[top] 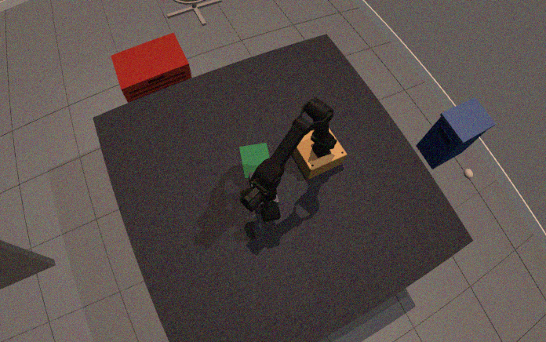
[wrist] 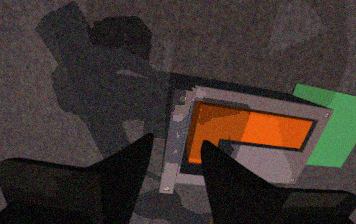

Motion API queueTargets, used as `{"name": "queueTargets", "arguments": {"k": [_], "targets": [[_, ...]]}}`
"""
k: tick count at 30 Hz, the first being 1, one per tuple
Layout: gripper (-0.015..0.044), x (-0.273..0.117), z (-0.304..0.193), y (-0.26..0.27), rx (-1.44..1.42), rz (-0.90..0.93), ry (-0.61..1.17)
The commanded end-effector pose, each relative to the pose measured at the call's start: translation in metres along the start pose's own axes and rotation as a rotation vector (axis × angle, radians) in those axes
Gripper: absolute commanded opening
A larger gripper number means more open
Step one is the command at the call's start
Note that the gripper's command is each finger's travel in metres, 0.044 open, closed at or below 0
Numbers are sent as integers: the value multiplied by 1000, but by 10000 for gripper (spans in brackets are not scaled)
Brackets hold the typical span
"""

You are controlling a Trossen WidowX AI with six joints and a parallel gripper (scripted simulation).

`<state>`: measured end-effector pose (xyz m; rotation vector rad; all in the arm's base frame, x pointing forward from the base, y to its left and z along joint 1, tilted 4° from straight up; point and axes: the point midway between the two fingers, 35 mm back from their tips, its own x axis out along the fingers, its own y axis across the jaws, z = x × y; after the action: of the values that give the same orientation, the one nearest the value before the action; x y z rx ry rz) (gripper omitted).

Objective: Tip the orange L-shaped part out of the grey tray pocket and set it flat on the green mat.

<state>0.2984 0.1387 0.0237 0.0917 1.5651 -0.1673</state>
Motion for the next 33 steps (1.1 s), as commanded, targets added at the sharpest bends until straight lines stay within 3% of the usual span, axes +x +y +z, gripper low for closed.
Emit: {"name": "queueTargets", "arguments": {"k": [1,33], "targets": [[180,16,-1,-2,3,-6,0],[180,52,-2,-2,3,-7,0]]}}
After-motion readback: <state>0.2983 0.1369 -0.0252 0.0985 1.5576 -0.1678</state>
